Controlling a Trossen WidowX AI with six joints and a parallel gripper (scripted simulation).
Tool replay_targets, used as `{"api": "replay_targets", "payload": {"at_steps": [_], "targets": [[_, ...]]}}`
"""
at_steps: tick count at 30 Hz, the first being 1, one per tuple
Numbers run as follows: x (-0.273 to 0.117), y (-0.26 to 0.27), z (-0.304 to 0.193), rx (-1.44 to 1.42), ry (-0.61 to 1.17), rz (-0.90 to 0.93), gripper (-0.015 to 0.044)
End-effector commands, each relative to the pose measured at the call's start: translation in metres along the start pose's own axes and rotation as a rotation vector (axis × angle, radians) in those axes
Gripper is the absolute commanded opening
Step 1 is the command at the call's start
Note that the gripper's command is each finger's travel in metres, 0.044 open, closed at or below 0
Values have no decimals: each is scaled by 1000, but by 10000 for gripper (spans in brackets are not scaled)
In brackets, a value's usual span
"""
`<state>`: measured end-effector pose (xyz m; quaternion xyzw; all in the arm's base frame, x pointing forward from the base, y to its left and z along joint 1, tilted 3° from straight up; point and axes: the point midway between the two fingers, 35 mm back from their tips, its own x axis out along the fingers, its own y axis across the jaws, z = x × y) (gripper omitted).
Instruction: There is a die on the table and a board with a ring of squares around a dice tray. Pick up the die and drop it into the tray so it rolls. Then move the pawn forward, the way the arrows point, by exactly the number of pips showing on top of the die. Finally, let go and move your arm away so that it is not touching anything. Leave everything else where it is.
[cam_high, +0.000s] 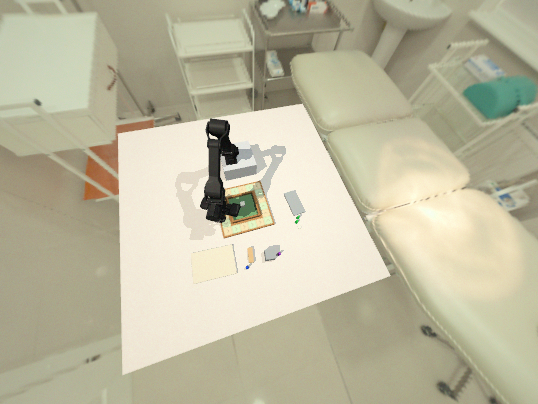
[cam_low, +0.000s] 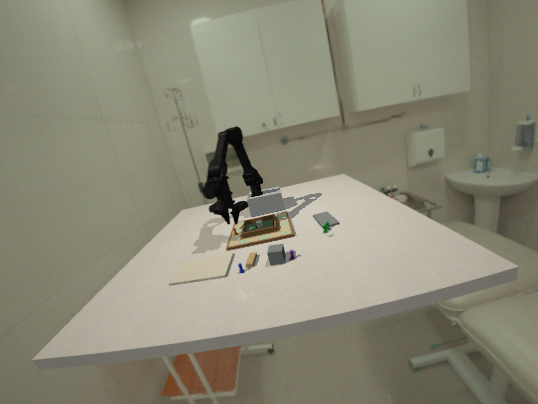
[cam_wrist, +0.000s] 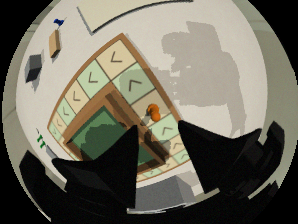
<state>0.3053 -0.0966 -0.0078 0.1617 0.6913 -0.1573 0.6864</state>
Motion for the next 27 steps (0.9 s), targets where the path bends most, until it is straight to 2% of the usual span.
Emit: {"api": "replay_targets", "payload": {"at_steps": [1, 27], "targets": [[5, -1, -2, 5, 9, -1, 200], [45, -1, -3, 5, 9, -1, 200]]}}
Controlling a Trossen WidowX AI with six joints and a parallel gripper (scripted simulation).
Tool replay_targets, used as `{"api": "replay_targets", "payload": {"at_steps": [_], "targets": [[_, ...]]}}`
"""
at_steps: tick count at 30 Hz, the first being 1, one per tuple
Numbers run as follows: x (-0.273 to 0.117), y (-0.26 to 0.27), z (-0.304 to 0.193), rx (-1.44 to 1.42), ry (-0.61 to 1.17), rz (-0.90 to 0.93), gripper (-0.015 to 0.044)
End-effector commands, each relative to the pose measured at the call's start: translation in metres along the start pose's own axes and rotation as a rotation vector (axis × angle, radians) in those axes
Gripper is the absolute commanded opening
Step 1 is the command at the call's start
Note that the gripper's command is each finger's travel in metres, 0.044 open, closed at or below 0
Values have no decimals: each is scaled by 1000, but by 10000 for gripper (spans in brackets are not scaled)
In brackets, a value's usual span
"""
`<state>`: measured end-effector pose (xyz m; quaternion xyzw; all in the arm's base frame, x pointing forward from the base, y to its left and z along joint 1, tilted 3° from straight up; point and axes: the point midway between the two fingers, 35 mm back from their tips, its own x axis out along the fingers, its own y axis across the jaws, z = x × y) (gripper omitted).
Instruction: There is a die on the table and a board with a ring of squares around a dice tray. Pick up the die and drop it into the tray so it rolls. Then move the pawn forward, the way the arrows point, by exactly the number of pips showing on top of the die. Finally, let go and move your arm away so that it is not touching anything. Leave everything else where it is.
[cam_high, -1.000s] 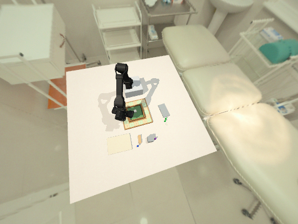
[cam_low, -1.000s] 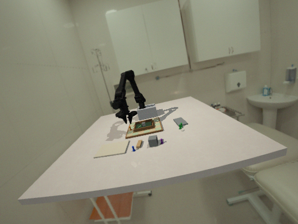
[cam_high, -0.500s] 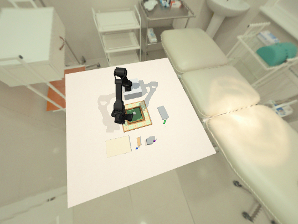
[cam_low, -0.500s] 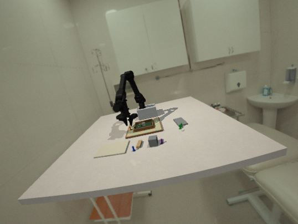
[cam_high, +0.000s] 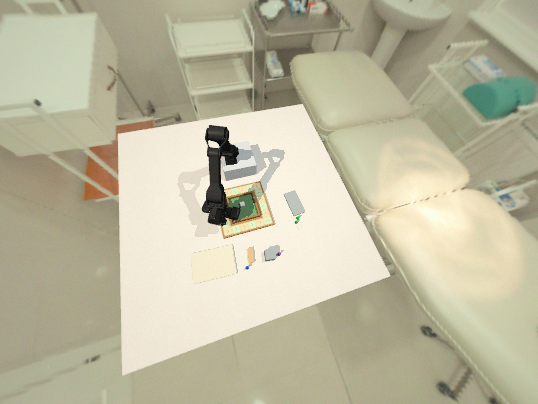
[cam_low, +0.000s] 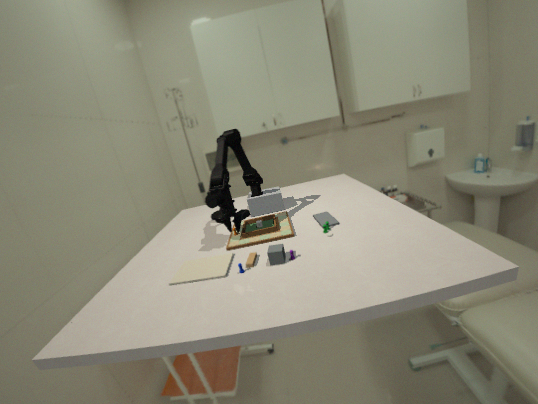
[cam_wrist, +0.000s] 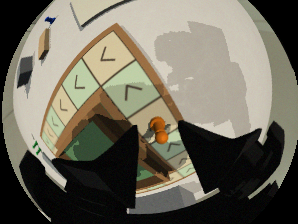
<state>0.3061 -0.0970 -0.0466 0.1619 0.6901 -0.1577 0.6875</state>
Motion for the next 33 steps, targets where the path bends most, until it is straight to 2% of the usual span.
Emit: {"api": "replay_targets", "payload": {"at_steps": [1, 7, 13, 18, 33], "targets": [[7, -1, -4, 4, 13, -2, 200], [7, -1, -4, 4, 13, -2, 43], [7, -1, -4, 4, 13, -2, 3], [2, 0, -3, 4, 12, -2, 0], [-119, 0, -5, 4, 12, -2, 0]]}}
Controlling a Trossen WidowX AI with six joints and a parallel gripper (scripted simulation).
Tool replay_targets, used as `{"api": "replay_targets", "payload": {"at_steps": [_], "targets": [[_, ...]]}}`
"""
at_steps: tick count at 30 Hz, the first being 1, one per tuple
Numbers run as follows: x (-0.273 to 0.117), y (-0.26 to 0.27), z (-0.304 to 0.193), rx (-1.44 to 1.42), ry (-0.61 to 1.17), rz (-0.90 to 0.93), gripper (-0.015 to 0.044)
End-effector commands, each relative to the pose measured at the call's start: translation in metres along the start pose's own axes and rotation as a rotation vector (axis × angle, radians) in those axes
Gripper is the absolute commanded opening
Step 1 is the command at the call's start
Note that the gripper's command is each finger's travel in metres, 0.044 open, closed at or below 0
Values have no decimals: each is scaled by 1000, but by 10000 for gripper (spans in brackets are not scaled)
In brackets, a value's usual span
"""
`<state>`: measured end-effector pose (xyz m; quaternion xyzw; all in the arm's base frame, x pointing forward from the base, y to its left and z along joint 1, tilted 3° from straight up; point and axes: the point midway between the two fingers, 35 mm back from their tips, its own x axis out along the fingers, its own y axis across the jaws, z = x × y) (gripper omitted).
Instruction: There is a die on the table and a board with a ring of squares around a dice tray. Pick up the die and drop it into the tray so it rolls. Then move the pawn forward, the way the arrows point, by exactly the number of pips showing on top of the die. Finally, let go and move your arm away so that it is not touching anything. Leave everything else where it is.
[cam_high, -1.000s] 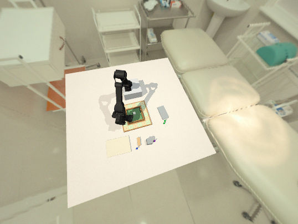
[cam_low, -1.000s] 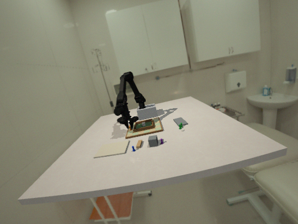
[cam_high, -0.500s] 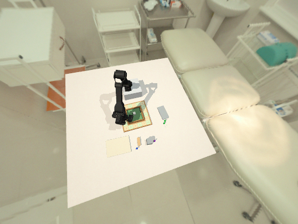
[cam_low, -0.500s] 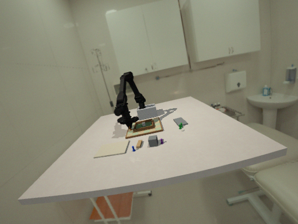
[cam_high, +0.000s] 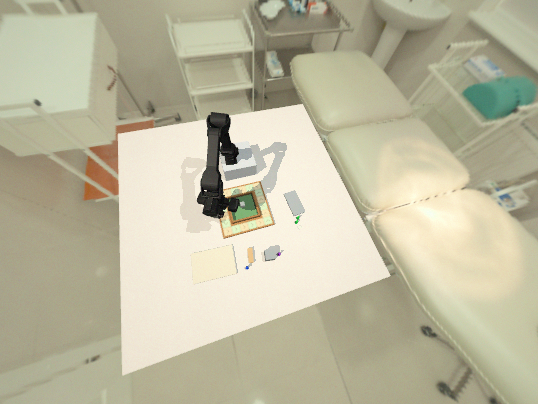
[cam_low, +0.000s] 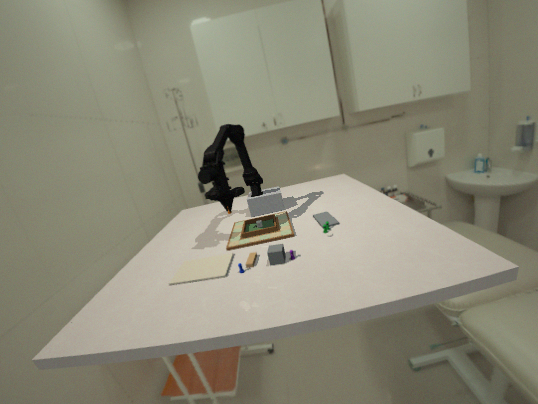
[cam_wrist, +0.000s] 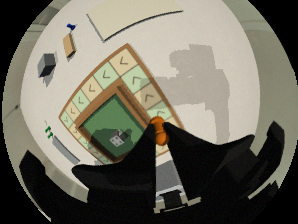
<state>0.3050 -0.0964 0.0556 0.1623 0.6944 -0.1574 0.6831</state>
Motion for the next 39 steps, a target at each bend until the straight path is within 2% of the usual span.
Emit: {"api": "replay_targets", "payload": {"at_steps": [1, 5, 24, 39], "targets": [[-19, 0, -3, 4, 0, 0, 0], [-14, 8, 1, 4, -1, 1, 0], [54, 122, 33, 3, -3, 11, 0], [91, 127, 33, 3, -2, 12, 0]]}}
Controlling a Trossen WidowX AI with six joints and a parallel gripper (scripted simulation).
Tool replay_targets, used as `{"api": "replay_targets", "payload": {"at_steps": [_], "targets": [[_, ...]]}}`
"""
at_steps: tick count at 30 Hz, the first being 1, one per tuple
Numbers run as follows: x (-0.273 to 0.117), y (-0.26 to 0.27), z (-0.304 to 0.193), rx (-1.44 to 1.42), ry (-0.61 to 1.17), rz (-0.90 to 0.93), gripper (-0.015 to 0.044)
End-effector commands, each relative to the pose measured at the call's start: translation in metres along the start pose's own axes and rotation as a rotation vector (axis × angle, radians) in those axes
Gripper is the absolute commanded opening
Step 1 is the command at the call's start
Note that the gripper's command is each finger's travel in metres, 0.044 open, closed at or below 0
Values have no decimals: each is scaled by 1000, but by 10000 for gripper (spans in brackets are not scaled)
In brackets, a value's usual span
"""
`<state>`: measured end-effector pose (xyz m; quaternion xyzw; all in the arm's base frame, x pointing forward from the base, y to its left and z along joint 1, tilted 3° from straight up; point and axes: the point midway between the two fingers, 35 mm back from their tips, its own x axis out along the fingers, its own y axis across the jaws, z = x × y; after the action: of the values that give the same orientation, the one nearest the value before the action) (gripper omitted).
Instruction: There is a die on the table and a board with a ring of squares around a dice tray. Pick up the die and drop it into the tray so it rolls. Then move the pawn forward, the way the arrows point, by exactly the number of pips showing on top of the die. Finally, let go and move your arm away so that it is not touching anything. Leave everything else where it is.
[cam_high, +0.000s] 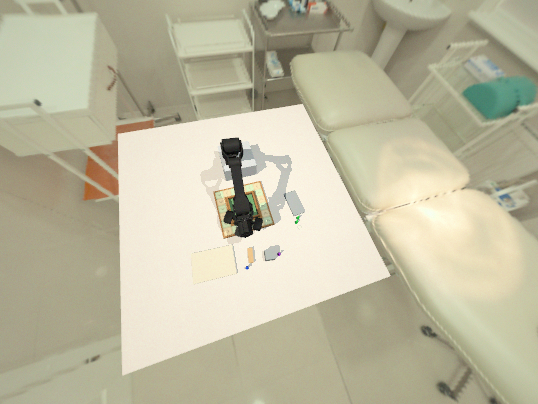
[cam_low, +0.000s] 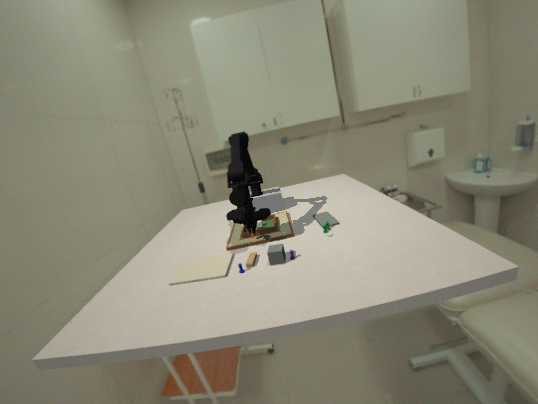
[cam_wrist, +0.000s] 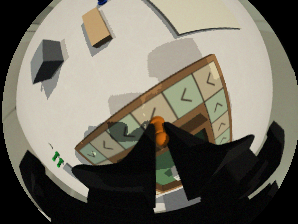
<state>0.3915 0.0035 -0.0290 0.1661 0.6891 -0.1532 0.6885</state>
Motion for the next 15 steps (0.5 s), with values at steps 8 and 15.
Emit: {"api": "replay_targets", "payload": {"at_steps": [8, 15], "targets": [[14, -1, -3, 4, 10, -3, 0], [24, -1, -3, 4, 10, -3, 0]]}}
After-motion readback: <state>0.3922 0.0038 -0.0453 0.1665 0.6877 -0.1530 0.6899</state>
